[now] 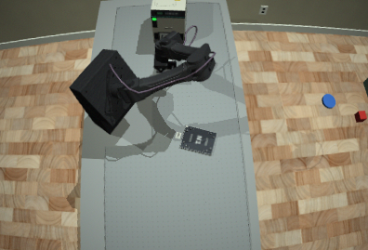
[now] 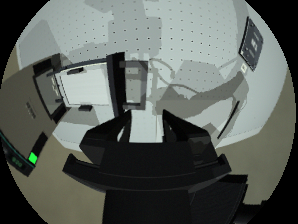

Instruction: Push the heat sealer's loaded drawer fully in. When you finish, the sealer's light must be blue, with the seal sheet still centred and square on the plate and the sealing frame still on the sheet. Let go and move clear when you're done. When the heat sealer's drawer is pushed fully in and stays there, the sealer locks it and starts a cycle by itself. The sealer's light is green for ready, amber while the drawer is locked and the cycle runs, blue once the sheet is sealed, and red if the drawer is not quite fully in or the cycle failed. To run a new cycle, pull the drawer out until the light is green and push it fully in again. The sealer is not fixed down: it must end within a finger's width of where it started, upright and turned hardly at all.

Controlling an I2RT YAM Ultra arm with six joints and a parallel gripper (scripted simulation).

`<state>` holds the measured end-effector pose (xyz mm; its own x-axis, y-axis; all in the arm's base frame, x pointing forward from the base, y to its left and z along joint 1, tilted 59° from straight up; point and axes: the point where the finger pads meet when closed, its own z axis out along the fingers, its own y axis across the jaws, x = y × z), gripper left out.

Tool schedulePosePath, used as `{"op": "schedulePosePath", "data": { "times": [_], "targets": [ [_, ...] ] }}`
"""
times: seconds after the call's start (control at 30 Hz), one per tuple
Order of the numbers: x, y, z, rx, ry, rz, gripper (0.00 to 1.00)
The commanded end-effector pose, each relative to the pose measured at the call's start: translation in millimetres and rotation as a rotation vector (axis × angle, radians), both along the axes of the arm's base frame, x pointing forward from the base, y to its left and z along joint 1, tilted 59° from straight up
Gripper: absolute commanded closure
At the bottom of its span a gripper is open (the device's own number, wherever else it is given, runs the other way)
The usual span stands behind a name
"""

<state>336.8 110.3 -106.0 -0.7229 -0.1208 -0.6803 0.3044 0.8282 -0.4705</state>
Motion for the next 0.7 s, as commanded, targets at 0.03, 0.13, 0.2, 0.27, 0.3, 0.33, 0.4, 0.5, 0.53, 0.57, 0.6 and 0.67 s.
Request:
{"op": "schedulePosePath", "data": {
  "times": [0.03,0.13,0.2,0.27,0.3,0.33,0.4,0.5,0.53,0.57,0.6,0.67],
  "targets": [
    [18.8,23.4,19.9,0.048,-0.123,0.007,0.55],
    [16.7,21.5,17.2,0.037,-0.112,0.011,0.55],
    [13.5,18.3,15.7,0.029,-0.103,0.012,0.55],
    [14.1,18.9,16.4,0.031,-0.106,0.011,0.55],
    [14.0,18.8,16.3,0.031,-0.105,0.011,0.55],
    [13.9,18.6,16.2,0.030,-0.105,0.011,0.55],
    [13.7,18.5,16.1,0.029,-0.104,0.011,0.55],
    [13.6,18.4,15.9,0.029,-0.104,0.012,0.55],
    [13.6,18.3,15.9,0.029,-0.104,0.012,0.55],
    [13.6,18.3,15.9,0.029,-0.104,0.012,0.55],
    [13.5,18.3,15.9,0.028,-0.103,0.012,0.55],
    [13.5,18.2,15.8,0.028,-0.103,0.012,0.55]
  ]
}}
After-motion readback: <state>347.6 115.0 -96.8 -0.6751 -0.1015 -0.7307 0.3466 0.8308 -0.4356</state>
